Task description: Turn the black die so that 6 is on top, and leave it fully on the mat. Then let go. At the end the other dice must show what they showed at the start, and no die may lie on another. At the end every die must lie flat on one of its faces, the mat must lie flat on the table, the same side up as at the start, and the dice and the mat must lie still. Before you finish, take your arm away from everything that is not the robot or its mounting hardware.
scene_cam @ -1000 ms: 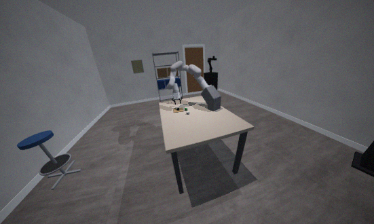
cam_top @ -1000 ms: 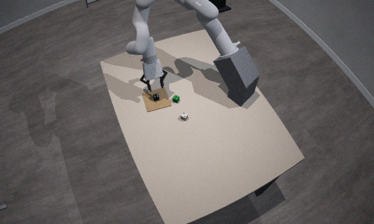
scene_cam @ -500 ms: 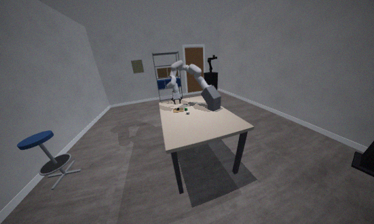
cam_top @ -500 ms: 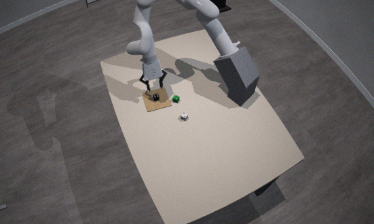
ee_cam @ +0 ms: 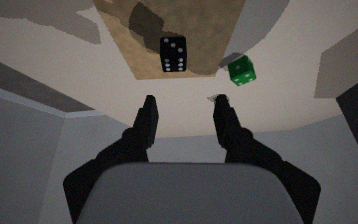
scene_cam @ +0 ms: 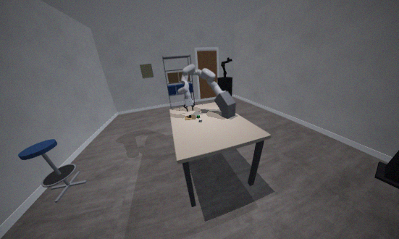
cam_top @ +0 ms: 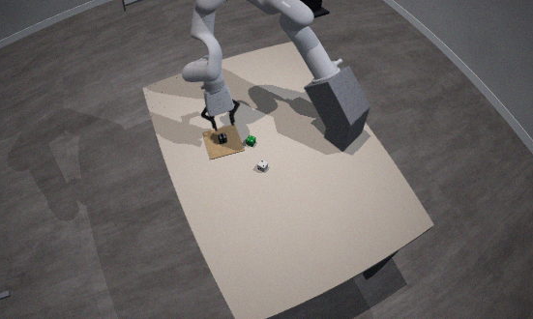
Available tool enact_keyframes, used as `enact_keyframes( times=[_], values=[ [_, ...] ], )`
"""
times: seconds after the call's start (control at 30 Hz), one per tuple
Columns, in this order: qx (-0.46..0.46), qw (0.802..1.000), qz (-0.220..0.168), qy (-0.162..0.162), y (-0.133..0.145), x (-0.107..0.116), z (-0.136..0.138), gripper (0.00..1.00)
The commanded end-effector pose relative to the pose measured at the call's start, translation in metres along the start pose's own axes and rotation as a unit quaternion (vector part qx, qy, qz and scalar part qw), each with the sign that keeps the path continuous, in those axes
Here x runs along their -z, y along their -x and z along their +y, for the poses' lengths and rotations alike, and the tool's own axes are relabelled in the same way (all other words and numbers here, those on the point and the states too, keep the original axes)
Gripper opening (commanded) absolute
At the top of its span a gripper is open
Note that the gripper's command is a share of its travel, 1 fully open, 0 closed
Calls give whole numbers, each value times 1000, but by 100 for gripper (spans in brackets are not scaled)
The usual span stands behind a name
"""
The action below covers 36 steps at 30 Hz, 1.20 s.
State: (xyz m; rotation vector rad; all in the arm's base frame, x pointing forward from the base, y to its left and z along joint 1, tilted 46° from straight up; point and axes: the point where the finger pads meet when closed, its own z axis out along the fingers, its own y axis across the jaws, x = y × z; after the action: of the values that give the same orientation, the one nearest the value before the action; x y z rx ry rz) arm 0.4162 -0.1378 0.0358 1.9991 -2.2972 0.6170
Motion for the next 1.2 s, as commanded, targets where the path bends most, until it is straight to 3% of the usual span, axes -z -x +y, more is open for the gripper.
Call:
enact_keyframes(
  times=[0.0,0.33,0.73,1.0,1.13,1.17],
  values=[
    [-2,999,41,-3,1,0,1,69],
    [-3,996,85,-21,4,3,-8,69],
    [-4,995,100,-25,5,3,-10,69],
    [-7,978,207,-23,9,1,-10,69],
    [-7,975,222,-26,10,2,-11,69],
    [-7,975,222,-26,10,2,-11,100]
  ],
)
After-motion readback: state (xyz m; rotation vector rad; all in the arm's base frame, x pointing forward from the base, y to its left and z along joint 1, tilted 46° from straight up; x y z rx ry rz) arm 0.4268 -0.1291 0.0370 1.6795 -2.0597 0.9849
